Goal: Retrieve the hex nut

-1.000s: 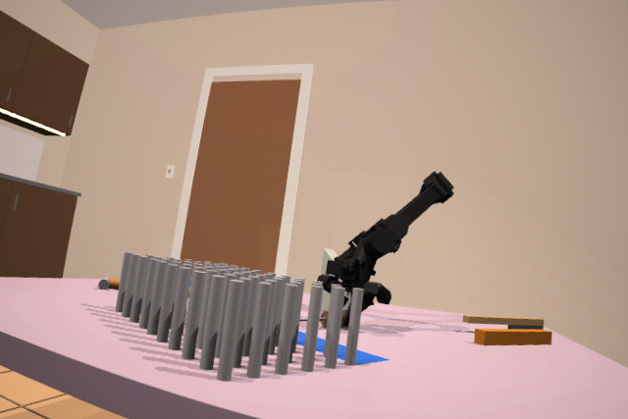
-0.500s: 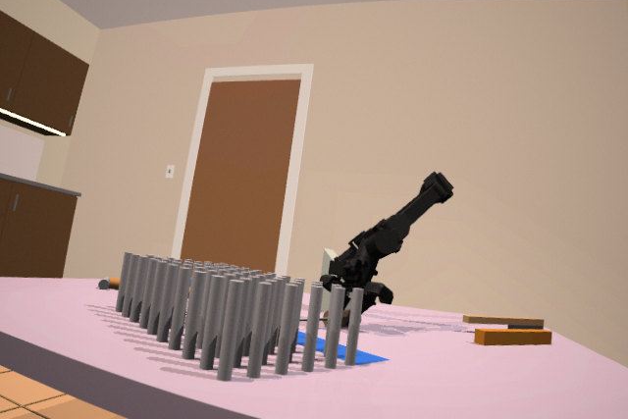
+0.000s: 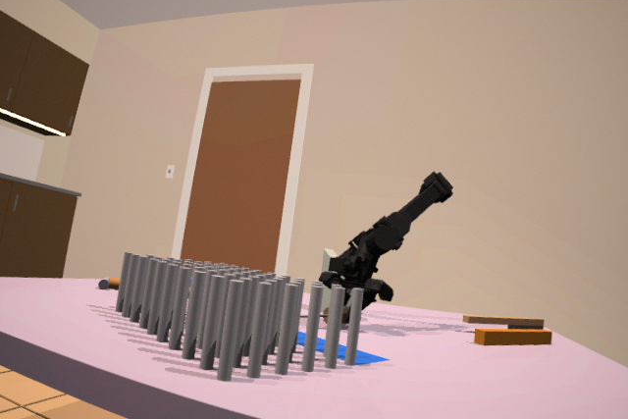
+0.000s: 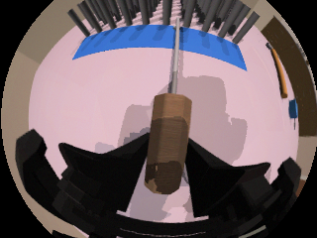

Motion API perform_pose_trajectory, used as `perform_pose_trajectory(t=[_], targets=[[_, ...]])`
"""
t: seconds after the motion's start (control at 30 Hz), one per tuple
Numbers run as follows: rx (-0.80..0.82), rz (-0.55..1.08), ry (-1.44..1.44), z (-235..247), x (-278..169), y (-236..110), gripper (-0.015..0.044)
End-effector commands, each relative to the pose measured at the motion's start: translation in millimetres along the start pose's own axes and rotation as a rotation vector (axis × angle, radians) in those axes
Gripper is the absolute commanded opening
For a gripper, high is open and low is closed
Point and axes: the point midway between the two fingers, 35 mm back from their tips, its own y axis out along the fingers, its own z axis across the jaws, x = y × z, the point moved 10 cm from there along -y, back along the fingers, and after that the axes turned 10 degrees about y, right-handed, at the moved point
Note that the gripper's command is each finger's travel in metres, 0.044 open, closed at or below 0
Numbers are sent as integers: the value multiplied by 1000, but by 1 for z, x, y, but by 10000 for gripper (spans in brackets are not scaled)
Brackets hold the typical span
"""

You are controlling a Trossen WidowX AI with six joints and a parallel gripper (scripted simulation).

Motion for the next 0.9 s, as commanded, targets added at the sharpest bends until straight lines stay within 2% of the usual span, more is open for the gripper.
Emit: perform_pose_trajectory(t=[0.0, 0.37, 0.87], targets=[[7, -4, -3, 2, 3, -4, 0], [7, -4, -4, 2, 4, -11, 0], [6, -3, 0, -6, -28, -35, 0]])
